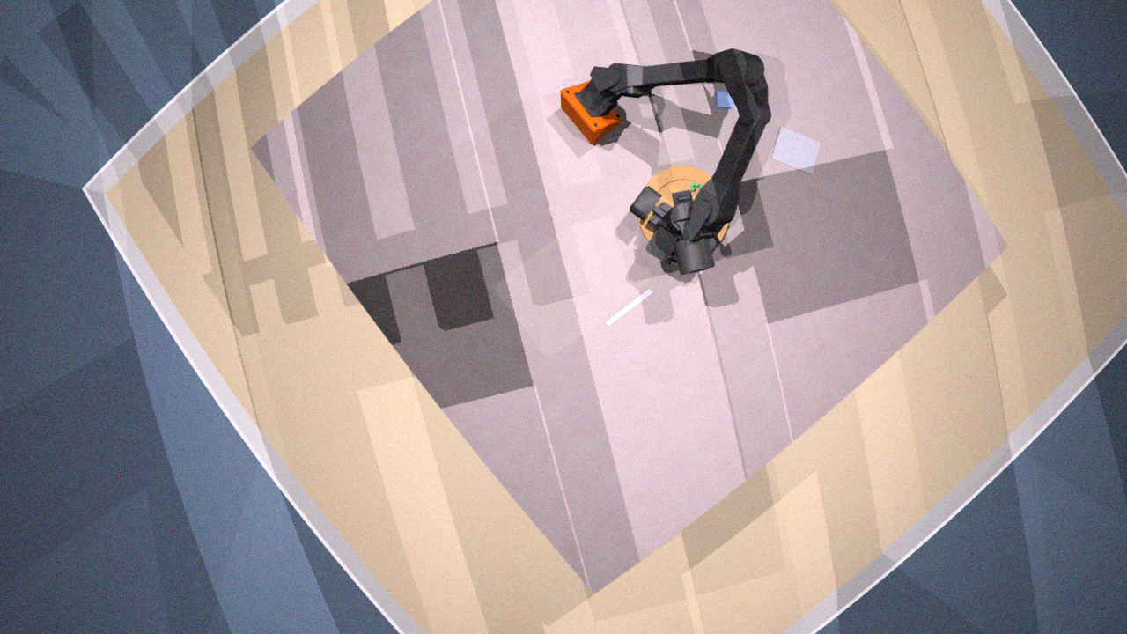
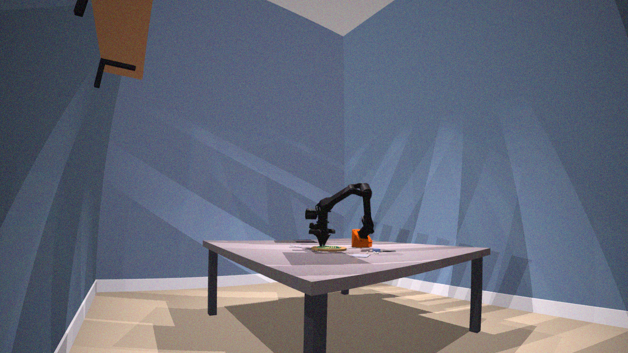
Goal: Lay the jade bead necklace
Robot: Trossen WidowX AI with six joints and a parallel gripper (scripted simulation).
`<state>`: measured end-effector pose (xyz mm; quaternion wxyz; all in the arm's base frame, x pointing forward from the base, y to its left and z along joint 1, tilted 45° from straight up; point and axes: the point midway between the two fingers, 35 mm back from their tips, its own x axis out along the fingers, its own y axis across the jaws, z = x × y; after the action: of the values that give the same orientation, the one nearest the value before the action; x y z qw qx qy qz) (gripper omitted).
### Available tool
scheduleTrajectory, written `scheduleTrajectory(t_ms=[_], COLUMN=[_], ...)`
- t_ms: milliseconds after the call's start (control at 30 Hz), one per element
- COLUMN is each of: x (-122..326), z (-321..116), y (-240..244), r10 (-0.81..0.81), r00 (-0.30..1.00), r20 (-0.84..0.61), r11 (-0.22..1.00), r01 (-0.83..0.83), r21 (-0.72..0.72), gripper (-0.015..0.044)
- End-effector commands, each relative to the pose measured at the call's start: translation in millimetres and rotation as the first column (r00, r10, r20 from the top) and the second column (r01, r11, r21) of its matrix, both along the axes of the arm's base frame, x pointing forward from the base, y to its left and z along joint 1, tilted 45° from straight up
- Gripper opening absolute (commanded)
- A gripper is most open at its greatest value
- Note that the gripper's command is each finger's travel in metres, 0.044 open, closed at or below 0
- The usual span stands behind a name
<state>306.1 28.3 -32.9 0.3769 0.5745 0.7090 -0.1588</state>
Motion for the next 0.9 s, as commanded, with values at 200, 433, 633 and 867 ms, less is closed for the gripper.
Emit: scheduleTrajectory(t_ms=[200,433,633,867], x=[0.3,0.3,0.3,0.3], z=[0.2,0.2,0.2,0.2], y=[-0.2,-0.2,-0.2,-0.2], r10=[0.000,0.000,0.000,0.000], r00=[1.000,1.000,1.000,1.000], r20=[0.001,0.001,0.001,0.001], r11=[1.000,1.000,1.000,1.000], r01=[0.000,0.000,0.000,0.000], r21=[0.000,0.000,0.000,0.000], gripper=[0.0000,0.0000,0.0000,0.0000])
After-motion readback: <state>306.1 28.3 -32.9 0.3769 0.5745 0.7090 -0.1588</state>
